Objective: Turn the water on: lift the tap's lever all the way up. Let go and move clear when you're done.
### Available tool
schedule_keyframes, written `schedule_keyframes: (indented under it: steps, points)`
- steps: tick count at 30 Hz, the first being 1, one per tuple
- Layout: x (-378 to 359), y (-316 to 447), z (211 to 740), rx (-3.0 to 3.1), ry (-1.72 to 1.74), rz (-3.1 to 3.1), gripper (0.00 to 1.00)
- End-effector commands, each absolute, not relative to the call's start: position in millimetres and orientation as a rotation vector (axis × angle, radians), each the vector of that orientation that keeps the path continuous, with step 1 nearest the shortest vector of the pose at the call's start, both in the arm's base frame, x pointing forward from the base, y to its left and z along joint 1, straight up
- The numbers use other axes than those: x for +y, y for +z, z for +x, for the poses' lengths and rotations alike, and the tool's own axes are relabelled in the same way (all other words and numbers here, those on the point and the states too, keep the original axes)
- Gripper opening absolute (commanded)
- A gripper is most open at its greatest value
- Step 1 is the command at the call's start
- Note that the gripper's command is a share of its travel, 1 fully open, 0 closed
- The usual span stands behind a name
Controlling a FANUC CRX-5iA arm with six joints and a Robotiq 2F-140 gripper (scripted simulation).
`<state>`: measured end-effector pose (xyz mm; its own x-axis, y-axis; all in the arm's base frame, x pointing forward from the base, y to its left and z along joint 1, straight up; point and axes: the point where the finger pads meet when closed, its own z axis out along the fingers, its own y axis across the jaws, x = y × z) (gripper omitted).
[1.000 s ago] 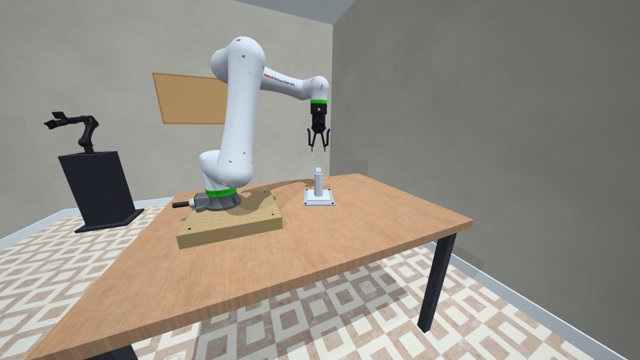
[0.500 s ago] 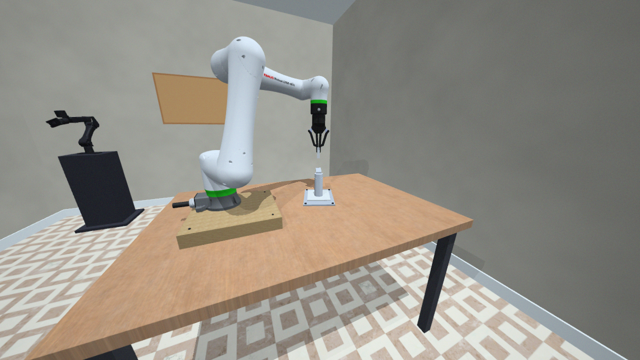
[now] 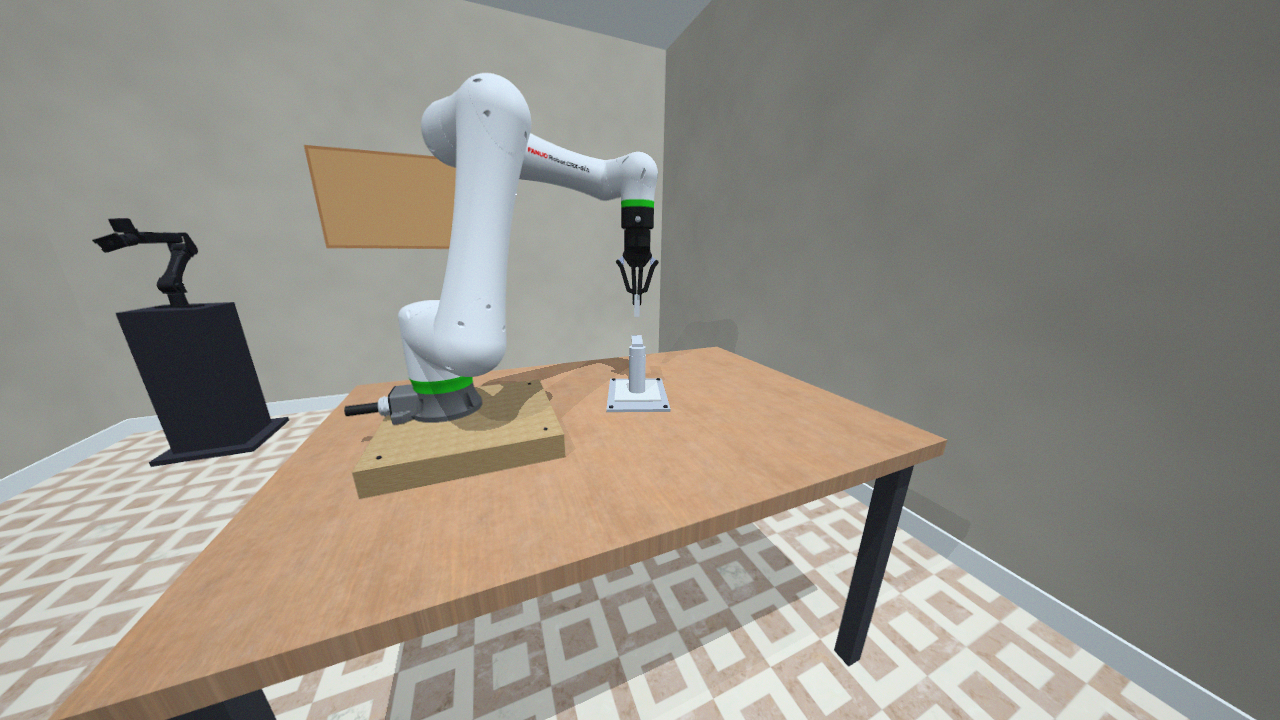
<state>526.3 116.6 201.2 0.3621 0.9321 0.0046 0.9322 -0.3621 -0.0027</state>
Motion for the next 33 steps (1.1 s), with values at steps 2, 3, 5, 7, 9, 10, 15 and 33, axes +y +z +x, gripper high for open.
schedule_keyframes:
  steps: [2, 3, 5, 7, 9, 10, 15, 33]
  points:
    - [116.7, 201.4, 526.4, -1.772, -0.004, -2.589, 0.0]
    - [116.7, 201.4, 526.4, -1.772, -0.004, -2.589, 0.0]
    - [116.7, 201.4, 526.4, -1.772, -0.004, -2.589, 0.41]
    - [116.7, 201.4, 526.4, -1.772, -0.004, -2.589, 0.41]
    - [116.7, 201.4, 526.4, -1.772, -0.004, -2.589, 0.41]
    - [116.7, 201.4, 526.4, -1.772, -0.004, -2.589, 0.41]
    - [116.7, 201.4, 526.4, -1.772, -0.004, -2.589, 0.41]
    - [116.7, 201.4, 526.4, -1.772, -0.004, -2.589, 0.41]
